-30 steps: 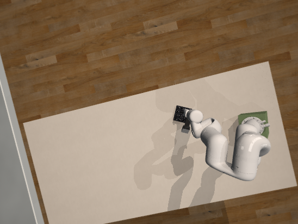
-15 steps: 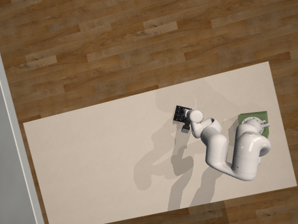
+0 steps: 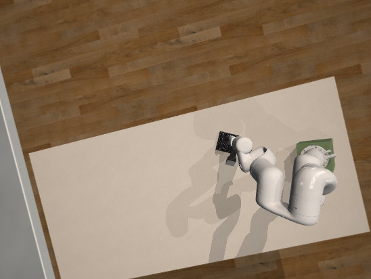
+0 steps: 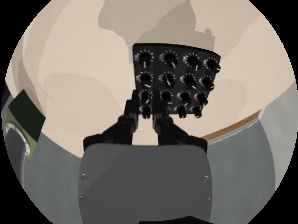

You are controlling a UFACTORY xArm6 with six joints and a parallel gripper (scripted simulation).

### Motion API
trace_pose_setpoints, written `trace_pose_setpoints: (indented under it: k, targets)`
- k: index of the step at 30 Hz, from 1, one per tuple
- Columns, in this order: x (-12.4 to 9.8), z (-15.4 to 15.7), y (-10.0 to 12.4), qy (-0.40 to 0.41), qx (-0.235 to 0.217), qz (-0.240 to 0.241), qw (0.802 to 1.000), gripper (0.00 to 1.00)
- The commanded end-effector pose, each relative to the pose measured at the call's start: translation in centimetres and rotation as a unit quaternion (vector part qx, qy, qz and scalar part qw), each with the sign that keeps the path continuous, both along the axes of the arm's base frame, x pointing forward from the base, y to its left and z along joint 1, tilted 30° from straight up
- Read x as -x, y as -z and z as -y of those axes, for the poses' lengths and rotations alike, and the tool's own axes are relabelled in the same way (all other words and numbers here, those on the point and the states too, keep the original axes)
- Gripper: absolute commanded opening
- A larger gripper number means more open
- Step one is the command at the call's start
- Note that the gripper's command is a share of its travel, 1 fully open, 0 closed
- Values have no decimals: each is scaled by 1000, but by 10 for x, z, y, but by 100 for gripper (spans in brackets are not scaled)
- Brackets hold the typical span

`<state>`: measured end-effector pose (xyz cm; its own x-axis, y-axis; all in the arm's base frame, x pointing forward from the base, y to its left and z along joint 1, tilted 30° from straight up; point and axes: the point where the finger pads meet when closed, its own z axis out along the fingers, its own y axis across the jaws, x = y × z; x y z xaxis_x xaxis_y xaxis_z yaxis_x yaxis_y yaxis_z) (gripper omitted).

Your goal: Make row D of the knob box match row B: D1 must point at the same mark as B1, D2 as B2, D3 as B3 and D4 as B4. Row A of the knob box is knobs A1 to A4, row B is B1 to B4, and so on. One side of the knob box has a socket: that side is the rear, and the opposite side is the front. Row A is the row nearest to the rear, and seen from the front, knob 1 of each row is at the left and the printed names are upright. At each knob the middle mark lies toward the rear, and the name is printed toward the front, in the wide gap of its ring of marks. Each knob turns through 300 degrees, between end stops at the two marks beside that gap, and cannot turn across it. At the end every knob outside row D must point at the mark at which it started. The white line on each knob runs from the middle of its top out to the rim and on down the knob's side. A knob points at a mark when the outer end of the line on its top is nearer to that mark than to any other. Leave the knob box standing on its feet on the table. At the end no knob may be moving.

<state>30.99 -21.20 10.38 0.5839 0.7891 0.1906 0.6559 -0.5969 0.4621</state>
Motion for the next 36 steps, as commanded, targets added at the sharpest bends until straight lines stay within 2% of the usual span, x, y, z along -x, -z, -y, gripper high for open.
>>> trace_pose_setpoints:
  k: [1,11,28,36]
  targets:
    - [0,0,-1,0,1,1,1000,19]
    - [0,0,-2,0,1,1,1000,19]
    - [16,-4,-31,0,1,1,1000,19]
    - [17,-5,-32,0,1,1,1000,19]
